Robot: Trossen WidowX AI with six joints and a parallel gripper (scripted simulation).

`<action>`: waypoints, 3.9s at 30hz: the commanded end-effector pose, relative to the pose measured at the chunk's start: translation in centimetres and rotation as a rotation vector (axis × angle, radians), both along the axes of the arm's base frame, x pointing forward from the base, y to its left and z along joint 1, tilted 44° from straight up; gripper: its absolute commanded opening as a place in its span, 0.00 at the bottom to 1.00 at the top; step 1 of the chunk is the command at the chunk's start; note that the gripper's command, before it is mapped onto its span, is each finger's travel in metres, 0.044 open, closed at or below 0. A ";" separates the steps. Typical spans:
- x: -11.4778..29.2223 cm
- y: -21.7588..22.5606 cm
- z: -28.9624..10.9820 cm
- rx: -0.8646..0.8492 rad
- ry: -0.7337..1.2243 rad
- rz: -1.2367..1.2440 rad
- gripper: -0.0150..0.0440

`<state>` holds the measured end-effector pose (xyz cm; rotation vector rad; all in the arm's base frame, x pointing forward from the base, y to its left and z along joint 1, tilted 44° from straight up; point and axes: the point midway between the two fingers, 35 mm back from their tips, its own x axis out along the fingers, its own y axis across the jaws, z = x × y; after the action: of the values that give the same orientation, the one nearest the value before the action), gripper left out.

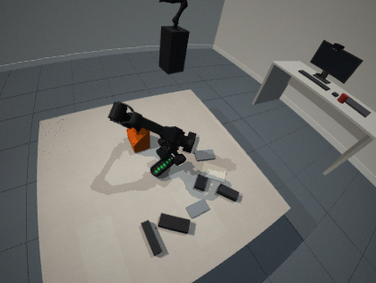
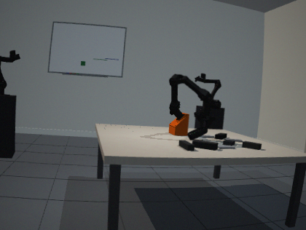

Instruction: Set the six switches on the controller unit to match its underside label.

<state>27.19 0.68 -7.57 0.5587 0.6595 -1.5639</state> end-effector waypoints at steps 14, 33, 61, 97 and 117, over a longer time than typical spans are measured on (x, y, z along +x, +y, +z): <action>0.1 -0.2 1.6 0.033 0.001 0.002 0.82; 0.3 -0.5 3.2 0.071 0.000 -0.002 0.82; 0.4 -1.3 5.4 0.129 -0.003 -0.007 0.82; 0.6 -2.4 8.0 0.198 -0.006 -0.013 0.82; 0.7 -3.2 9.6 0.241 -0.008 -0.017 0.82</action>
<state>27.87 -2.15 1.54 0.7474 0.8428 -1.5069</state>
